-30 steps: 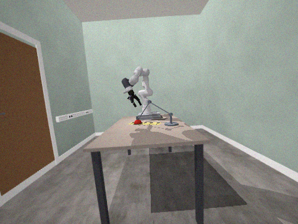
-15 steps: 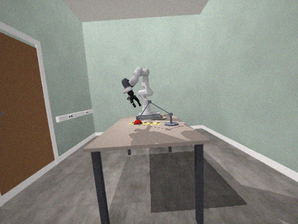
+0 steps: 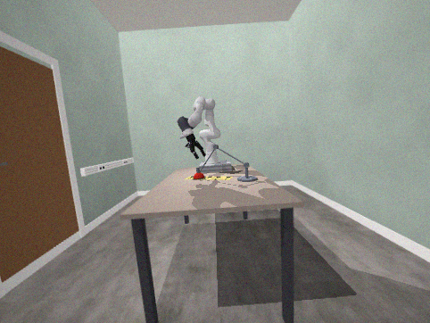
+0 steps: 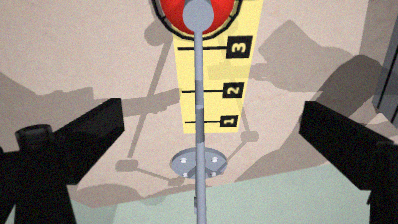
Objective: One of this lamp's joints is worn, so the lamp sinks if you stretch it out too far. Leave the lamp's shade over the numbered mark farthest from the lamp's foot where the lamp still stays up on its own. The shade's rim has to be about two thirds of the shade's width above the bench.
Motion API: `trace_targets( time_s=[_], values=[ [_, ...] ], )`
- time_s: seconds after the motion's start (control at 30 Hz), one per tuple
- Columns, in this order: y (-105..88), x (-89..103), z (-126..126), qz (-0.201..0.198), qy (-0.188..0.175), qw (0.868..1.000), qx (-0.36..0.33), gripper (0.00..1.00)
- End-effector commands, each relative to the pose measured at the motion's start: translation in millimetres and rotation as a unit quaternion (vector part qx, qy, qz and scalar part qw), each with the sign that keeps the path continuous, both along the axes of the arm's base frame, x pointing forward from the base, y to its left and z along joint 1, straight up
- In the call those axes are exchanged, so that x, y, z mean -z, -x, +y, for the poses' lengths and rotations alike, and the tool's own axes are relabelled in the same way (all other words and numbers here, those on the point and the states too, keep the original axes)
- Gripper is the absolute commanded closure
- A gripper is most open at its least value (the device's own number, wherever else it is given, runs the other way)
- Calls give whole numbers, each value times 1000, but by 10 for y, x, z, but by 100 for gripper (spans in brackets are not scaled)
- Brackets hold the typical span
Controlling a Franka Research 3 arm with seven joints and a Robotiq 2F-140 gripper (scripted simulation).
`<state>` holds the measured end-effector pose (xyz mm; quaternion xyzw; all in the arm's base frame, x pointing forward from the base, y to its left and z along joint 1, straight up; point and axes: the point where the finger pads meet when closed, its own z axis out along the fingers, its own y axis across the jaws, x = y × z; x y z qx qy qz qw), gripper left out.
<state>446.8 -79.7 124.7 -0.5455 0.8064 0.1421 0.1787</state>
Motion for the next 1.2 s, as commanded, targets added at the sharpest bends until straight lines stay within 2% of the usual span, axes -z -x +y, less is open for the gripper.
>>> trace_targets(
  time_s=[0.0, 0.97, 1.17],
  values=[
    [-48, 61, 9, -7, 3, 1000, -1, 0],
    [-93, 669, 326, 1, -2, 1000, -4, 0],
    [-122, 679, 315, -3, 1, 1000, -4, 0]
  ],
)
